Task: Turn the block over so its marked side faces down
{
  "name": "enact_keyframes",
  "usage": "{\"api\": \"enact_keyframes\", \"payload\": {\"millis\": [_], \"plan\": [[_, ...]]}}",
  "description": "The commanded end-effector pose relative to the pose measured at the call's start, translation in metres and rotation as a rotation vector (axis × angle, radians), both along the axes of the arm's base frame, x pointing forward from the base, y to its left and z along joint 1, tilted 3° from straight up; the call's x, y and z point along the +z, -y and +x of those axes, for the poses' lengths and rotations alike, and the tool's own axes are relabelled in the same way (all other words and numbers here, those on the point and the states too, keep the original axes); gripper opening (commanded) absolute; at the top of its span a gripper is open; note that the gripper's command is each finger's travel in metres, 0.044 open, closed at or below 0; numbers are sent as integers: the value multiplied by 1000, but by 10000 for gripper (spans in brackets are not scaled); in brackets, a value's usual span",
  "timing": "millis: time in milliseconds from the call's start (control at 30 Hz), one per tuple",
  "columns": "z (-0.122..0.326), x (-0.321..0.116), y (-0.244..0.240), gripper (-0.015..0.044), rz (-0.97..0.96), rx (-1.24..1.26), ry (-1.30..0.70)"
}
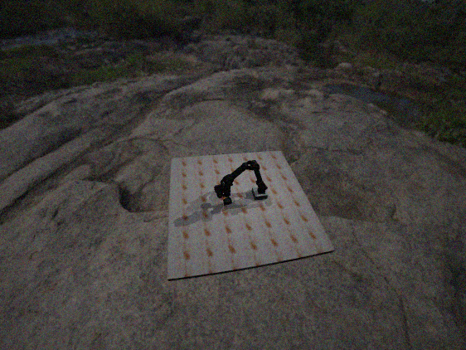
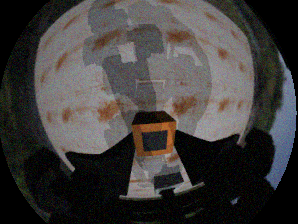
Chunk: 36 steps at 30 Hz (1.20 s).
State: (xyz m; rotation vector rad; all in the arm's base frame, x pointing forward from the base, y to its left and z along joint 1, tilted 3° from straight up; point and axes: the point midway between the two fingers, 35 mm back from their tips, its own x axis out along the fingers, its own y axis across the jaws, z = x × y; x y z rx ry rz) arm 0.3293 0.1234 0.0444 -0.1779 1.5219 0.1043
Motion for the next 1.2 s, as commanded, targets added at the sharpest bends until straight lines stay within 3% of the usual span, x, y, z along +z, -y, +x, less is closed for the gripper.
{"api": "enact_keyframes", "payload": {"millis": [0, 1167], "plan": [[0, 5, -1, 0, 7, -1, 5], [-4, -2, 0, 0, 99, 24, 512]]}}
